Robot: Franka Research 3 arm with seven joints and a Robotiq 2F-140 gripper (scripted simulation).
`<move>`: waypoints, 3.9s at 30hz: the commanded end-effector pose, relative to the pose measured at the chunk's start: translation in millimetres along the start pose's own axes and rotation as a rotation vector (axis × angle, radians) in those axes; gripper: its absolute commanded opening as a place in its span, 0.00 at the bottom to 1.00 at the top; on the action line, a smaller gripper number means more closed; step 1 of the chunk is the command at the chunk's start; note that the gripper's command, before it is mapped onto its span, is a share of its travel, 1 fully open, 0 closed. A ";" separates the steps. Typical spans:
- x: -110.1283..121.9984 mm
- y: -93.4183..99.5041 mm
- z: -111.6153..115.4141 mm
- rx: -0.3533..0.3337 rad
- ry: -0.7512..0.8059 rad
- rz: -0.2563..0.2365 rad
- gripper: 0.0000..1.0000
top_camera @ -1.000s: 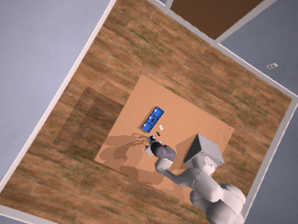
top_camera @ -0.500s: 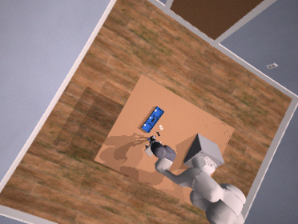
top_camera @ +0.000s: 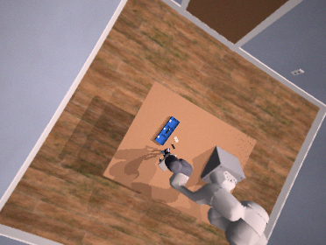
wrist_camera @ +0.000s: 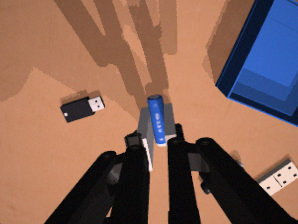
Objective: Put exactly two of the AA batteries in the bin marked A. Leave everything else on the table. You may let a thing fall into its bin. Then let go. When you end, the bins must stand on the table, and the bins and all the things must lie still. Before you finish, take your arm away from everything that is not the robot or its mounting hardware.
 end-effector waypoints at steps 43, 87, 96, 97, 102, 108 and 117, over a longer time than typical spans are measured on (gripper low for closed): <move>1.0 60.3 1.2 0.000 -0.005 0.002 0.05; 1.0 60.3 1.2 0.000 -0.005 0.002 0.05; 1.0 60.3 1.2 0.000 -0.005 0.002 0.05; 1.0 60.3 1.2 0.000 -0.005 0.002 0.05; 1.0 60.3 1.2 0.000 -0.005 0.002 0.05; 1.0 60.3 1.2 0.000 -0.005 0.002 0.05; 1.0 60.3 1.2 0.000 -0.005 0.002 0.05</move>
Point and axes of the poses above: the point where the finger pads meet when closed, its own y axis back along the fingers, its own x axis across the jaws, z = x × y, the point moved 7 cm from there along y, back along the fingers, and after that the axes turned 11 degrees about y, right-handed, at the moved point
